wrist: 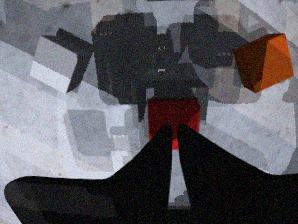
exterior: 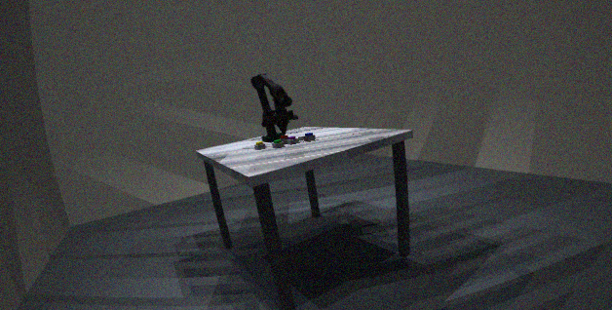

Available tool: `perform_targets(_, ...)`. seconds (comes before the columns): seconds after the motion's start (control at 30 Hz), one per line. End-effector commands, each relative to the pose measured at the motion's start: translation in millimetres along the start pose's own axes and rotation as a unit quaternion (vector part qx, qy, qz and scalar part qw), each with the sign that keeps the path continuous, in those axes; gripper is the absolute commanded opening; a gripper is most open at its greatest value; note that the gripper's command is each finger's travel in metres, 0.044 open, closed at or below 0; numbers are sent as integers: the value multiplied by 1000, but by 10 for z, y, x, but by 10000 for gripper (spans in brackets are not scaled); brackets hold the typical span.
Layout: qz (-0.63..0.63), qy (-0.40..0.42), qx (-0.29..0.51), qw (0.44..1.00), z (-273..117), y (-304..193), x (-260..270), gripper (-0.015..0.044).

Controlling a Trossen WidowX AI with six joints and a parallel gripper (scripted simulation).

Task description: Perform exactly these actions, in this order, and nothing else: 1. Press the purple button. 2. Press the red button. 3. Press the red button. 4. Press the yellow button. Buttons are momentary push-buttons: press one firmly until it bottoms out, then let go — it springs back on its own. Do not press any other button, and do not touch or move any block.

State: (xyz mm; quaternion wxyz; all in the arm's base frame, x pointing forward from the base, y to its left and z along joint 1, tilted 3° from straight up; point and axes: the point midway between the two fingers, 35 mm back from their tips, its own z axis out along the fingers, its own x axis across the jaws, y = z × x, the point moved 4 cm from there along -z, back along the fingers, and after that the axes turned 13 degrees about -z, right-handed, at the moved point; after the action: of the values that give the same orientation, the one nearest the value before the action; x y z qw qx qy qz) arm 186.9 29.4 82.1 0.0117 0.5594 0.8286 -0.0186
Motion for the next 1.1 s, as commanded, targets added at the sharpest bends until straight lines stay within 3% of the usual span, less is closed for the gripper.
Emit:
perform_targets(0.0,0,0,4,1000,94,-22,2,20)
perform_targets(0.9,0,0,4,1000,165,-28,3,20)
perform_targets(1.07,0,0,4,1000,-172,-23,3,20)
